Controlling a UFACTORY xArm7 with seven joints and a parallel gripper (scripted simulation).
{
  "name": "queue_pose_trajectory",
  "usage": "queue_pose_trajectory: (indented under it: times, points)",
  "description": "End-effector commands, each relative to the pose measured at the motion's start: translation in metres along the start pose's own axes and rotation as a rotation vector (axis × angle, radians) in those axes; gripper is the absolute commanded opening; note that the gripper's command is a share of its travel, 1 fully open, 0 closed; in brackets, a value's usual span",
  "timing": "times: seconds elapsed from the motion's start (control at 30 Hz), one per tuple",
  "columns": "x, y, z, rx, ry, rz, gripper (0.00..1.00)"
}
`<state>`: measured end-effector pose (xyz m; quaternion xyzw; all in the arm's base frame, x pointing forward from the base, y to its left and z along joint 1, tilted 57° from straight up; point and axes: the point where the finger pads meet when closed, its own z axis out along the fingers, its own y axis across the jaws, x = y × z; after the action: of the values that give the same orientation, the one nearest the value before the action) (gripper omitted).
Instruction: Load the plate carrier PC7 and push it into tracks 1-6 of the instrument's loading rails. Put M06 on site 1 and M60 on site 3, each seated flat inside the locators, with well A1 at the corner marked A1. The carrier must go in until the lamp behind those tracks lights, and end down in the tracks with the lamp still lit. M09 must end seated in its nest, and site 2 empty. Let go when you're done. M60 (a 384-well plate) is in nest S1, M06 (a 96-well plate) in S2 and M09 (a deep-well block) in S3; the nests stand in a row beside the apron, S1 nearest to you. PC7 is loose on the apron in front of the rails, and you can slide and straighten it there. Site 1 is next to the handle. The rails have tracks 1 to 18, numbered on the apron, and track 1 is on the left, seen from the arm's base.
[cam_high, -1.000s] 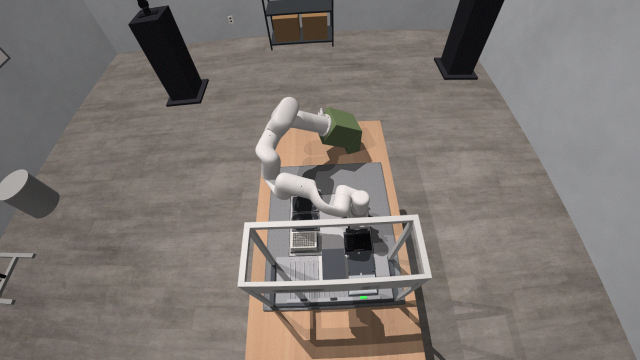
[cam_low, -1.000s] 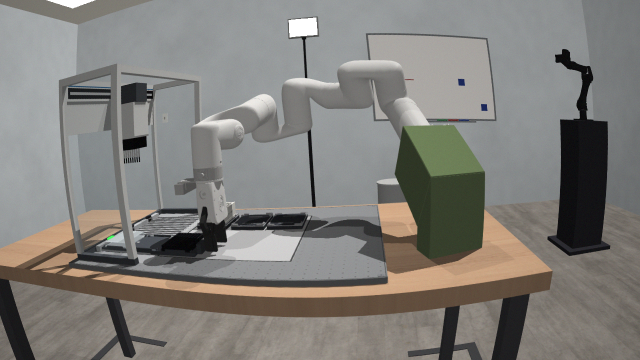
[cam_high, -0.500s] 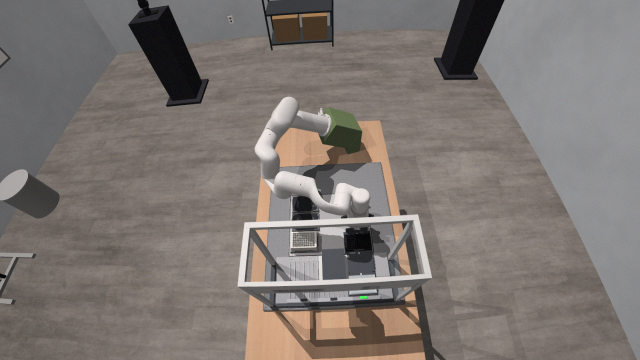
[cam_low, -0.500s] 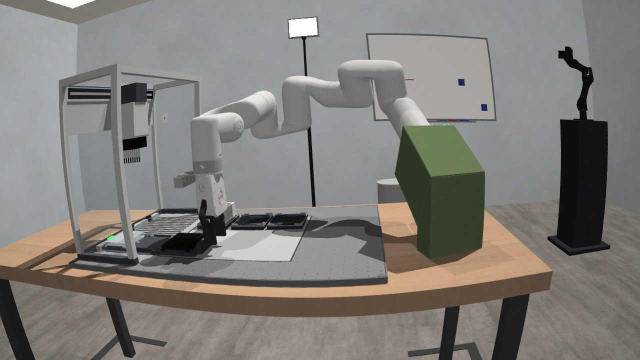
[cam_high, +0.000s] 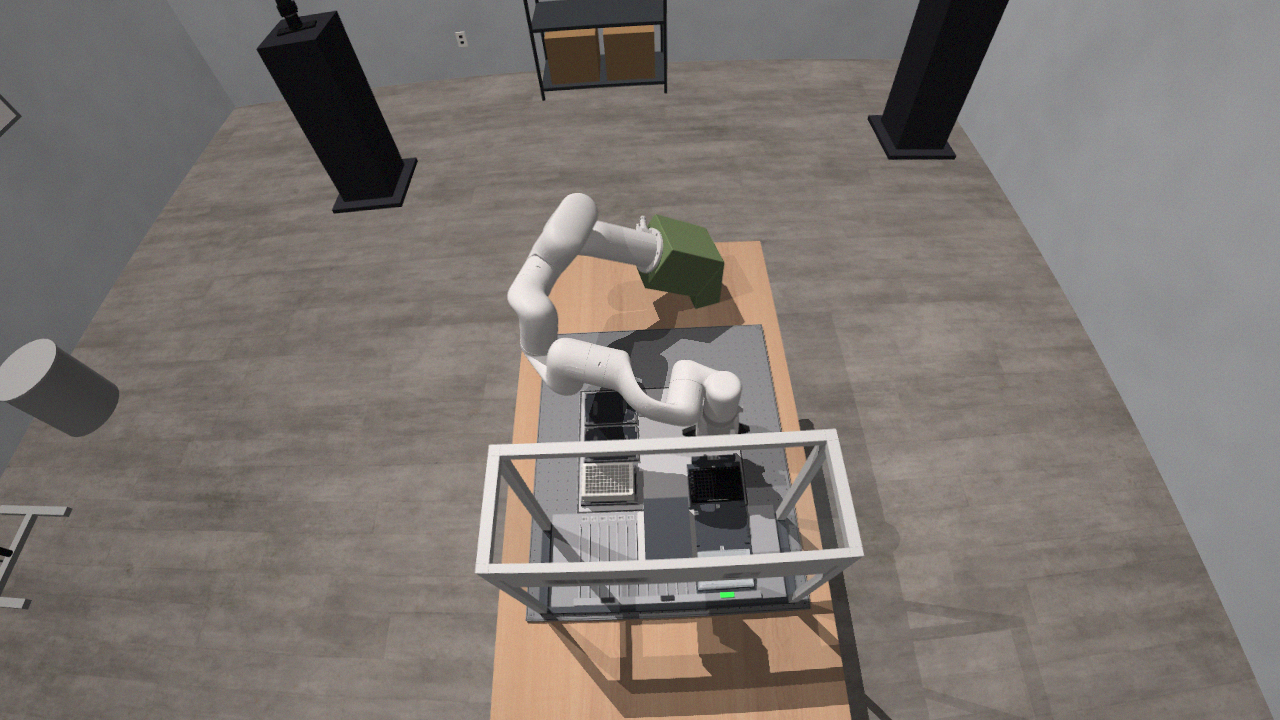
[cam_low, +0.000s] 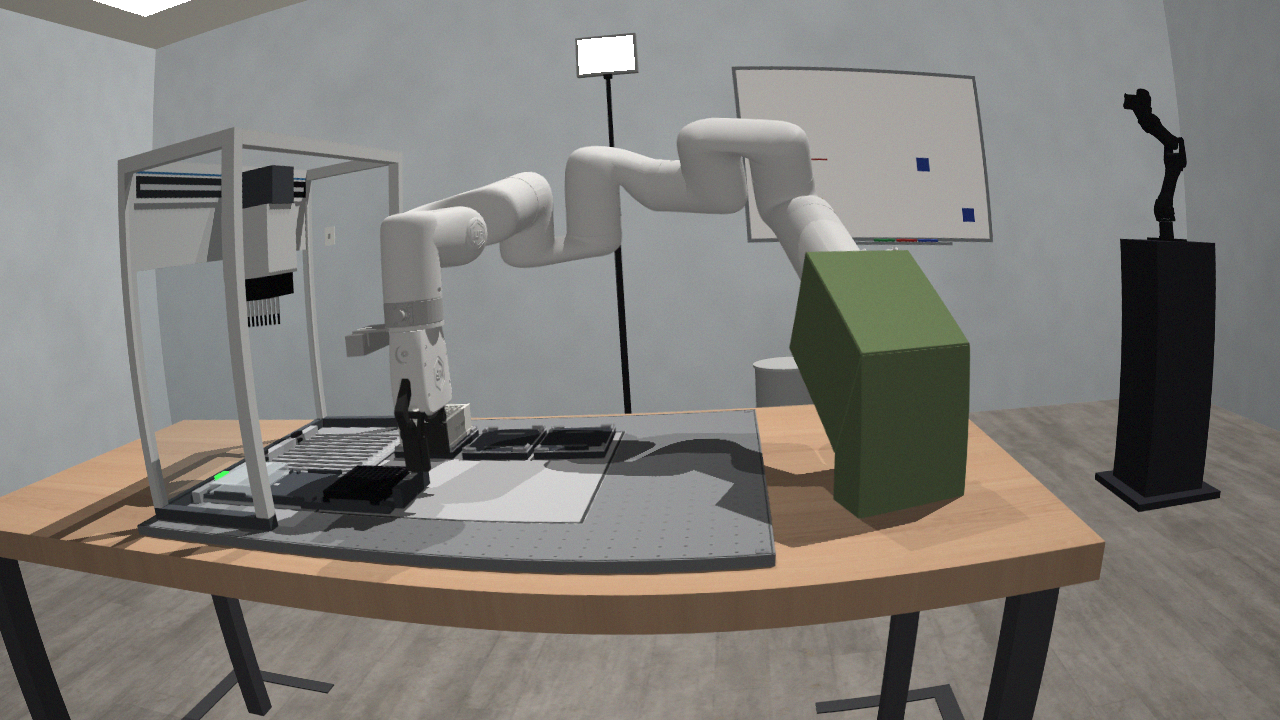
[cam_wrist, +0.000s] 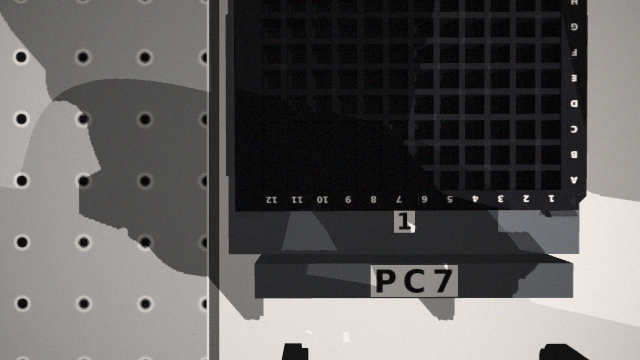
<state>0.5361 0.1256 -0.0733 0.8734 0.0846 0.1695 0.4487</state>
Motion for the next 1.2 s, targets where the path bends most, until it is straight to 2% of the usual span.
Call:
queue_pose_trajectory:
  times: [0.0,1.17]
  points:
    - [0.001,-0.001,-0.008,0.005,0.004,0.0,0.82]
    - [0.001,-0.001,-0.06,0.005,0.004,0.0,0.82]
